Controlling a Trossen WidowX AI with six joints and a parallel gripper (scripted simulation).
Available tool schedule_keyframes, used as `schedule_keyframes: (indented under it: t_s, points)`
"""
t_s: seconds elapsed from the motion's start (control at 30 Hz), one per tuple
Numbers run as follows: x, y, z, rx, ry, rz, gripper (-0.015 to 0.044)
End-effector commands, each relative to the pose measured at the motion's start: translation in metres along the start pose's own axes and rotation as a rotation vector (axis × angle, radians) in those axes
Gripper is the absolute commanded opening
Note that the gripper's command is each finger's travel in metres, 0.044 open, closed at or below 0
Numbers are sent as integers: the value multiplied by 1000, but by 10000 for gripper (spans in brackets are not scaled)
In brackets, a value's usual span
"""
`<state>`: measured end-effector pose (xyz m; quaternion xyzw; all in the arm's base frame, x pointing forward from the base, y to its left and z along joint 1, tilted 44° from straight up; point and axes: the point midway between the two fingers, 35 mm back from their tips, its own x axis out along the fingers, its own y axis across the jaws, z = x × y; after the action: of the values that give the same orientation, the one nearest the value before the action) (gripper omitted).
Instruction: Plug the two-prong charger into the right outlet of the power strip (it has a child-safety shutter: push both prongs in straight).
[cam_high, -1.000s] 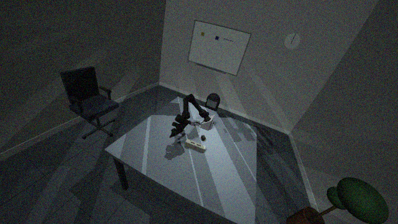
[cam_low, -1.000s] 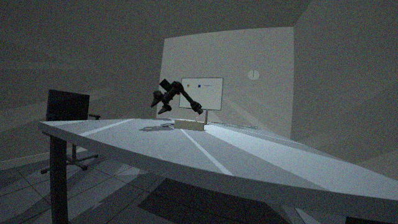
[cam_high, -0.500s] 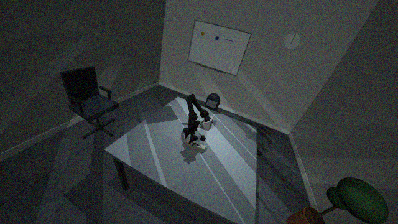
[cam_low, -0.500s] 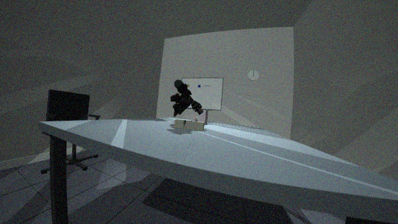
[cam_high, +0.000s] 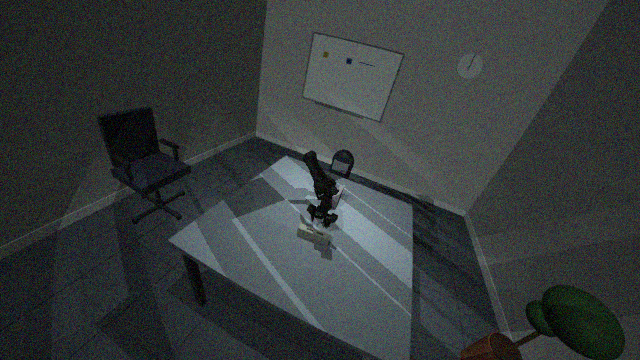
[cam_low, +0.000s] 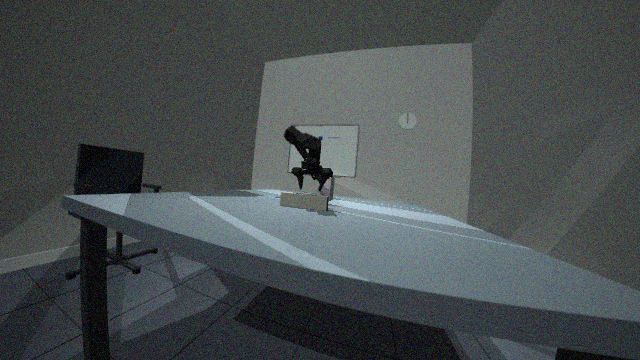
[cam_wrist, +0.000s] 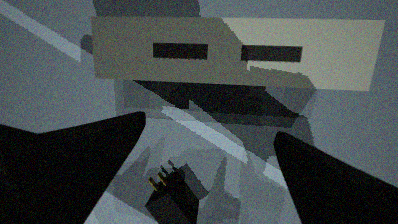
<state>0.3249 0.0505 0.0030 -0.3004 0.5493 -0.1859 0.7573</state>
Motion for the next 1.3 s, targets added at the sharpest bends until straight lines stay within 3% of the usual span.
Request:
schedule_keyframes:
  t_s: [0.0,0.43,1.27]
  points:
    - [-3,10,-22,-160,57,8,440]
    - [-20,26,-102,-739,284,21,440]
    - [7,27,-107,-746,287,21,440]
